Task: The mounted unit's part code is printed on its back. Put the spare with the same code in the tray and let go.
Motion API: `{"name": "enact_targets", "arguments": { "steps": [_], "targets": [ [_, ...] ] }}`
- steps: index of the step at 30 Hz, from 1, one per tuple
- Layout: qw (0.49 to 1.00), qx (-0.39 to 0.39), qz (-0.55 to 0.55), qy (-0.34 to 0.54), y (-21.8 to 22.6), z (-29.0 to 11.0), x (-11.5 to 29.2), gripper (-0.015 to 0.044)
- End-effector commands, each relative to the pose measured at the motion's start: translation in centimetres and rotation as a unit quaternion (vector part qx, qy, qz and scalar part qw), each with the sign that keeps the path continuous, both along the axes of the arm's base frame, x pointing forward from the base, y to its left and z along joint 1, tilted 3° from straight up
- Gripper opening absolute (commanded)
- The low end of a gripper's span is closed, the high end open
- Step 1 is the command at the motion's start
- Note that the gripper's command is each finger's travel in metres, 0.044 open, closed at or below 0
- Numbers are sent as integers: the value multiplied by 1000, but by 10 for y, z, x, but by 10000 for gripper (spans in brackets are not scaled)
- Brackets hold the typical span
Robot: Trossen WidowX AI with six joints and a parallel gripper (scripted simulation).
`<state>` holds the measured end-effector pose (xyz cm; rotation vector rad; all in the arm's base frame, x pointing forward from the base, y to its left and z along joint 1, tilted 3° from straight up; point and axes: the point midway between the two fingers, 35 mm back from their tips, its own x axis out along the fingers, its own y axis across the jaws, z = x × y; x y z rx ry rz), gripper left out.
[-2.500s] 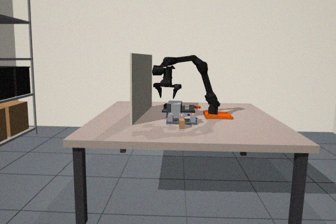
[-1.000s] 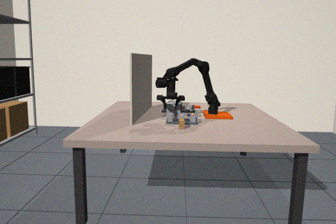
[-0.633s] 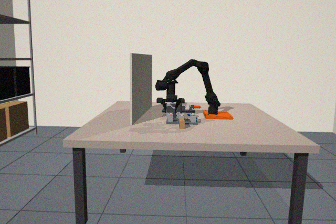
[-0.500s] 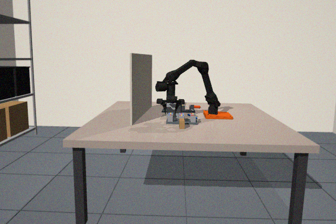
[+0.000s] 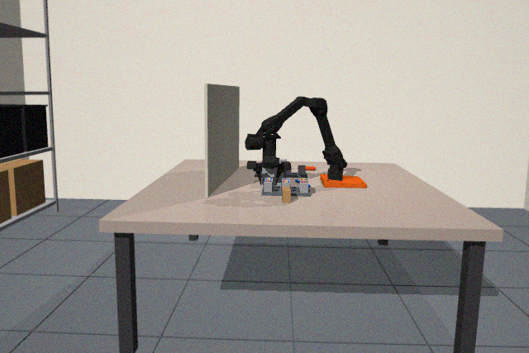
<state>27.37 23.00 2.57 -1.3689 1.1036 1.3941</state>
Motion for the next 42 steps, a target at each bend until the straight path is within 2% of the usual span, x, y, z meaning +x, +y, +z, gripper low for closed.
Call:
{"name": "enact_targets", "arguments": {
  "steps": [1, 9, 15, 22, 26, 34, 42],
  "targets": [
    [1000, -1, -2, 4, -1, -7, -2, 300],
    [1000, -1, -2, 4, -1, -7, -2, 300],
    [1000, -2, 0, 2, -1, -6, -1, 142],
    [1000, -2, 0, 2, -1, -6, -1, 96],
    [1000, -2, 0, 2, -1, -6, -1, 0],
    [1000, -2, 0, 2, -1, -5, -1, 0],
    [1000, -1, -1, 3, 1, 39, 2, 0]
  ]
}}
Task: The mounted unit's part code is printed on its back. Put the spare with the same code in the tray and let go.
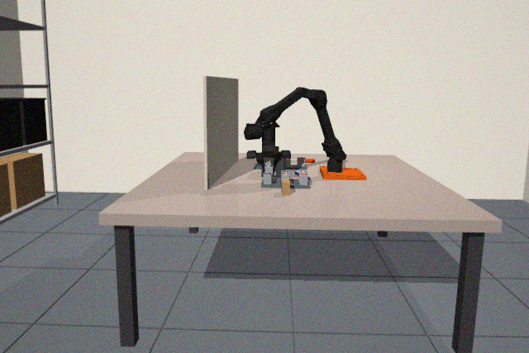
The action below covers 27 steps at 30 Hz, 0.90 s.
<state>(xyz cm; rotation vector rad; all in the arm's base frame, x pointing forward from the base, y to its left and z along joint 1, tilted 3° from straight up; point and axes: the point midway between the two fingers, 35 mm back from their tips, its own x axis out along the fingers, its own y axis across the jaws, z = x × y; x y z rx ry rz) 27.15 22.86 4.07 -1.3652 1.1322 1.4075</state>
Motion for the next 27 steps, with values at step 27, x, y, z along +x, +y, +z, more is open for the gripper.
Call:
{"name": "enact_targets", "arguments": {
  "steps": [27],
  "targets": [
    [1000, 7, -1, -9, 3, 104, 12, 0]
  ]
}}
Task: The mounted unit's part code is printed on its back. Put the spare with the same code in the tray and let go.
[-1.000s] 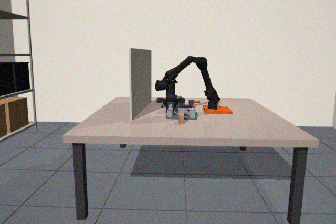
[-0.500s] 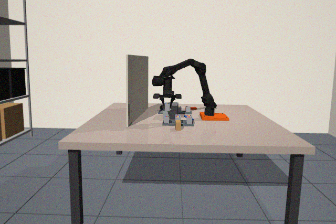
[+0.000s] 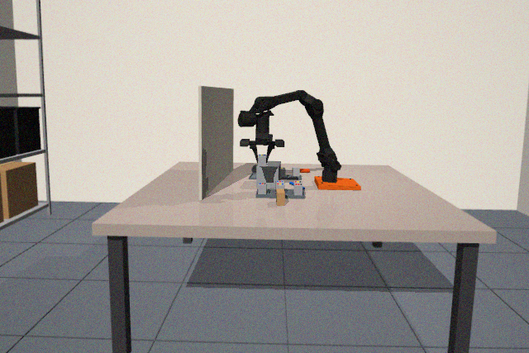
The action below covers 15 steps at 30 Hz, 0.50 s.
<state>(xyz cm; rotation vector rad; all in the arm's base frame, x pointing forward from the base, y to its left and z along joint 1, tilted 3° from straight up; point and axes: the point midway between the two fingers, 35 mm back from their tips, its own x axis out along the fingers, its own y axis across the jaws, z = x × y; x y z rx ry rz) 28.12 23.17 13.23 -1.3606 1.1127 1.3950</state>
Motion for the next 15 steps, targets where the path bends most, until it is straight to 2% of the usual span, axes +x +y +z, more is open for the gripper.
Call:
{"name": "enact_targets", "arguments": {
  "steps": [1, 8, 15],
  "targets": [
    [1000, 0, 2, -1, 0, 16, 3, 0],
    [1000, 0, 1, 0, -1, 39, 4, 0],
    [1000, -1, 1, -2, -19, 40, 18, 0]
  ]
}}
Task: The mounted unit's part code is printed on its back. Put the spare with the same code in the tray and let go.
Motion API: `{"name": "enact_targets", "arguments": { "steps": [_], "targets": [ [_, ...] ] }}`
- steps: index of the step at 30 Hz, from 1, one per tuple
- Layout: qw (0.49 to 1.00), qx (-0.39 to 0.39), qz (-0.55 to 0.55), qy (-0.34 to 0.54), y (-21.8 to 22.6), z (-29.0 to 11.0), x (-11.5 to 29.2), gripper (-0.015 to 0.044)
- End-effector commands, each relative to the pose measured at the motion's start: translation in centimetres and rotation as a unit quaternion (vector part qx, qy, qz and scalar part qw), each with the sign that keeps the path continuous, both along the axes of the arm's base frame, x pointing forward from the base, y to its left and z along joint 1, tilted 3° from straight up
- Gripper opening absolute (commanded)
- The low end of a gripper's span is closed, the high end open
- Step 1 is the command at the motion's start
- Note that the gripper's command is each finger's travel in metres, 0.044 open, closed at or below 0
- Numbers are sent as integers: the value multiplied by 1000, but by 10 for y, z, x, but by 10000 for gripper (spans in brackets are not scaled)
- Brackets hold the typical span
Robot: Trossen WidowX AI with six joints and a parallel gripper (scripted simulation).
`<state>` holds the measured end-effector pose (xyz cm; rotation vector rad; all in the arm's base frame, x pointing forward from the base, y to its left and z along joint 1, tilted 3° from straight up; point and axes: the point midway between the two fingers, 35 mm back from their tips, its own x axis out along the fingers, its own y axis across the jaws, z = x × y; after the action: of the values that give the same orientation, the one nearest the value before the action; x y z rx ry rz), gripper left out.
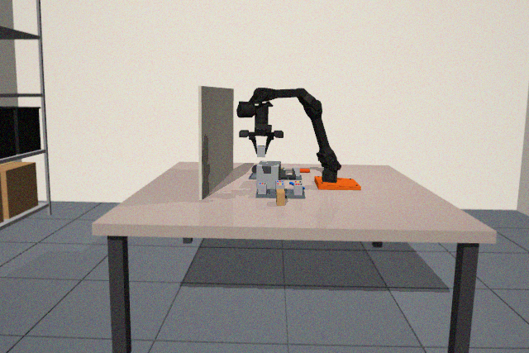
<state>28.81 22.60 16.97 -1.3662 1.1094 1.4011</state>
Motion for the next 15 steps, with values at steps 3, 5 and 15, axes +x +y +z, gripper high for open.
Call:
{"name": "enact_targets", "arguments": {
  "steps": [3, 5, 15],
  "targets": [
    [1000, -1, -3, -3, -28, 3, 24, 0],
    [1000, -1, -3, -4, -39, 3, 31, 0],
    [1000, 0, -15, -20, -89, 3, 61, 0]
  ]
}}
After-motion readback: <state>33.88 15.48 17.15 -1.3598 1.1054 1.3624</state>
